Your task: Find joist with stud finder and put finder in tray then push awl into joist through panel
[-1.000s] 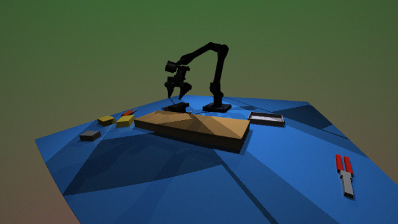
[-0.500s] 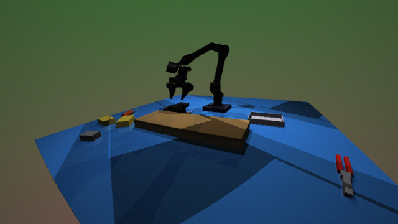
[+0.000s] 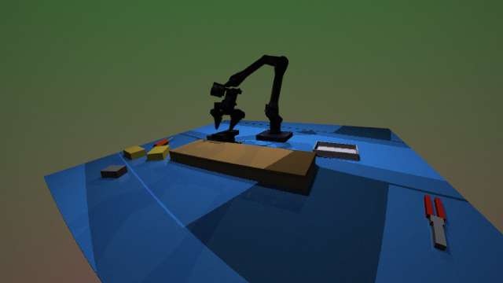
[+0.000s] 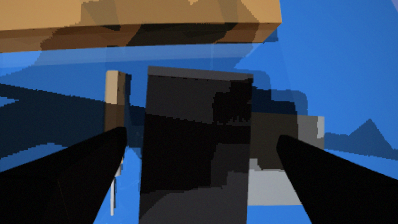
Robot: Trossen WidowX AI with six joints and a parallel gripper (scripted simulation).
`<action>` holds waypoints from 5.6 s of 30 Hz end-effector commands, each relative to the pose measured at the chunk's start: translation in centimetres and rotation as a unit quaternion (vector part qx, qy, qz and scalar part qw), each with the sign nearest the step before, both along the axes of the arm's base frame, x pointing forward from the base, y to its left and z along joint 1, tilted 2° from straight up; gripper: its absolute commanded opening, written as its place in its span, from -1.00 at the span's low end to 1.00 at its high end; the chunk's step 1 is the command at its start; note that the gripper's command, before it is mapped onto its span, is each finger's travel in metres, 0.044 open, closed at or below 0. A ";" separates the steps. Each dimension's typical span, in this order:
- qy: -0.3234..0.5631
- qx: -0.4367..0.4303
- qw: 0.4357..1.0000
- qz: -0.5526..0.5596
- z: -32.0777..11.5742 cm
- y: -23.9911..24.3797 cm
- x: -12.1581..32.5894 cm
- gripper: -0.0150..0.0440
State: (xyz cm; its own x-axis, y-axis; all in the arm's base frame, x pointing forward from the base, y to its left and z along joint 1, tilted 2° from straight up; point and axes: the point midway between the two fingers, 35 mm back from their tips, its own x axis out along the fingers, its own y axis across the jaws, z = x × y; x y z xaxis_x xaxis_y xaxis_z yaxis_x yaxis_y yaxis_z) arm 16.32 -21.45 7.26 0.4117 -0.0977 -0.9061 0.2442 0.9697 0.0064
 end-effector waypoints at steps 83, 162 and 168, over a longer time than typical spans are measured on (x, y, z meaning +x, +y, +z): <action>0.012 -0.030 0.999 0.002 0.5 -3.5 -1.0 -0.49; 0.074 -0.272 0.959 0.002 -0.1 -2.0 -0.7 -0.49; 0.080 -0.293 0.953 0.004 -0.3 -2.0 -0.6 -0.49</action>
State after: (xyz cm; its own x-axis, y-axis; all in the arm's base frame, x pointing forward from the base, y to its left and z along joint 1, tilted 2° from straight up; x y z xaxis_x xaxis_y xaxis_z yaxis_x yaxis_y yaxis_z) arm 15.68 -23.30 6.81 0.2776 -0.5826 -0.7639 0.1906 0.8127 -0.5506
